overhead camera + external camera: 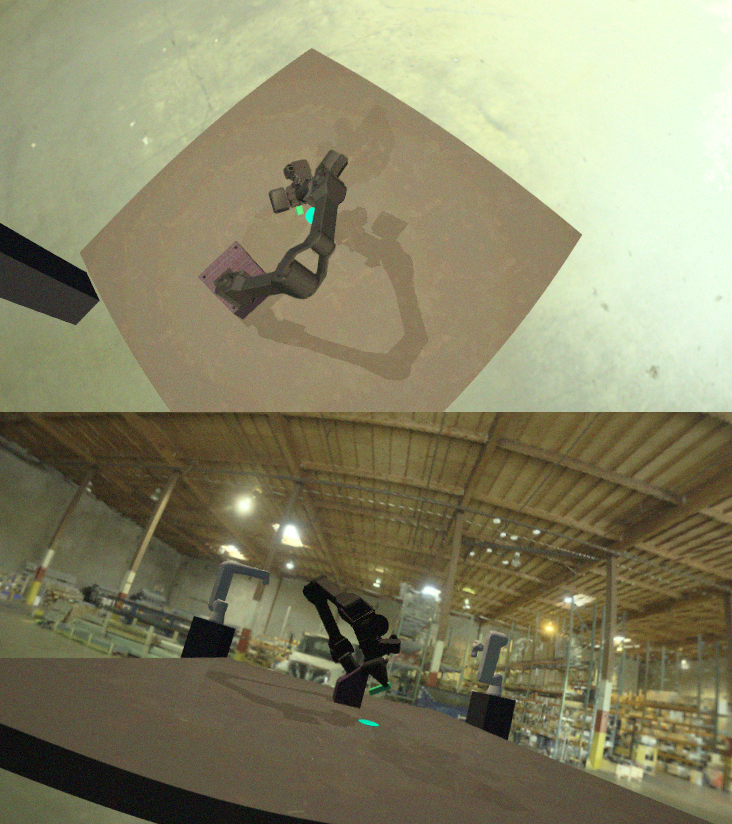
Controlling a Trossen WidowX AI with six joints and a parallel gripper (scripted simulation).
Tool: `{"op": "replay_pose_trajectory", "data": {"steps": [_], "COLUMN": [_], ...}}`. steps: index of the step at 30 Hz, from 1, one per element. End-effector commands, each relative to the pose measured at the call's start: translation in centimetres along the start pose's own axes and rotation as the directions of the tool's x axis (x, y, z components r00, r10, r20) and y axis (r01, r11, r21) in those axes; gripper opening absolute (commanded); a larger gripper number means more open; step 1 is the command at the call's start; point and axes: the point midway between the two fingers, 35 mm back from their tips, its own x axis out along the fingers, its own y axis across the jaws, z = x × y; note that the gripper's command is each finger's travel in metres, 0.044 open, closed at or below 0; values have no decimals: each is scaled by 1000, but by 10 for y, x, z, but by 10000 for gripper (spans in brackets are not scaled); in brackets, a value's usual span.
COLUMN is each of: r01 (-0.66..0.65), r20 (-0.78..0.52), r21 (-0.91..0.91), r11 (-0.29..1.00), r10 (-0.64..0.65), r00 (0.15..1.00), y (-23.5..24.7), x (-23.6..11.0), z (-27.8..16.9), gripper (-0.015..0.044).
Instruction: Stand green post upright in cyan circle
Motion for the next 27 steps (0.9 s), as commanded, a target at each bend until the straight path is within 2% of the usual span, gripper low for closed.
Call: {"op": "replay_pose_trajectory", "data": {"steps": [1,27], "r01": [-6,-15], "r20": [36,226], "r21": [-9,-40], "r11": [1000,999], "r10": [7,24], "r00": [999,974], "y": [1,0], "x": [0,-2], "z": [0,0], "gripper": [23,23]}}
